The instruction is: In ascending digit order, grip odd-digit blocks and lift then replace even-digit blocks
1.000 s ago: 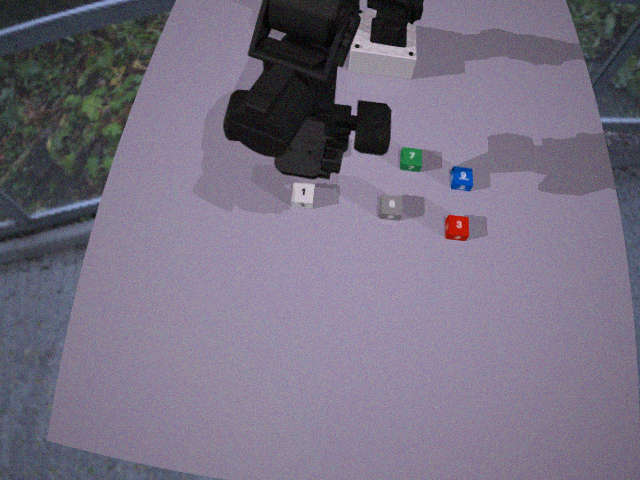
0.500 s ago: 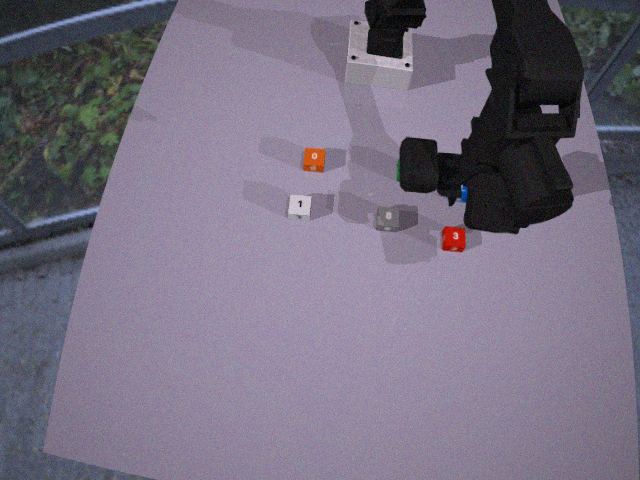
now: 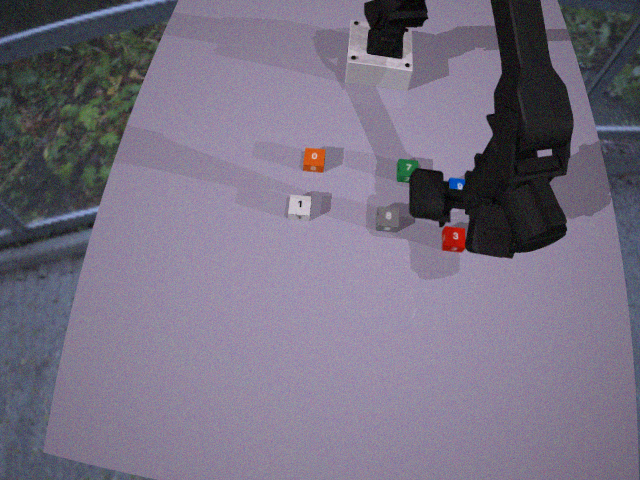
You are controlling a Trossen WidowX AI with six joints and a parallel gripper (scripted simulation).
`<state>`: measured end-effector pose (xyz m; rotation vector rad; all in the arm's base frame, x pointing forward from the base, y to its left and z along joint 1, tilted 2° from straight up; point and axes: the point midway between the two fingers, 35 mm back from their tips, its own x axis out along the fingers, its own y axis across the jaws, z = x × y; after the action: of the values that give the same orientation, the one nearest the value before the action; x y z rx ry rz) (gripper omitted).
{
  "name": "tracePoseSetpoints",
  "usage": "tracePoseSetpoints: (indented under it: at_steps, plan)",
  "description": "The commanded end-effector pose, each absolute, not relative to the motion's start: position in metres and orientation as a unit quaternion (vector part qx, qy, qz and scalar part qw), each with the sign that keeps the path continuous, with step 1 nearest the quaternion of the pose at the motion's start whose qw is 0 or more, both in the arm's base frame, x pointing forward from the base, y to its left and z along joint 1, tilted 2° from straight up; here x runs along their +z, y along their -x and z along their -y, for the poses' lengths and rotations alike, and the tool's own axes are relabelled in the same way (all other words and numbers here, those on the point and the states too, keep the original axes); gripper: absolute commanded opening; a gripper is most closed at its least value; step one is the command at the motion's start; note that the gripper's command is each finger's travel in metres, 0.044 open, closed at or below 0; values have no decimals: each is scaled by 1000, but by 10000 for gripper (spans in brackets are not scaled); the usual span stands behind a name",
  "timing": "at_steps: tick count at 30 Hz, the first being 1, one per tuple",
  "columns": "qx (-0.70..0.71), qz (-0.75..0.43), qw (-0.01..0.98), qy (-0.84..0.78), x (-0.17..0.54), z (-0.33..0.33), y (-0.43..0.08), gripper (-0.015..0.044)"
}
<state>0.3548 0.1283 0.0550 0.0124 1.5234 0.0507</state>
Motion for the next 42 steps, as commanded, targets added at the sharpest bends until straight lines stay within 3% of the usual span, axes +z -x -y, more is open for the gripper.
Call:
tracePoseSetpoints:
  at_steps: [1,26,37,42]
  plan:
    - [20,-691,723,-5,40,-128,-353,400]
    - [20,-691,723,-5,4,-129,-354,400]
    - [20,-691,723,-5,4,-129,-354,120]
    - [20,-691,723,-5,4,-129,-354,120]
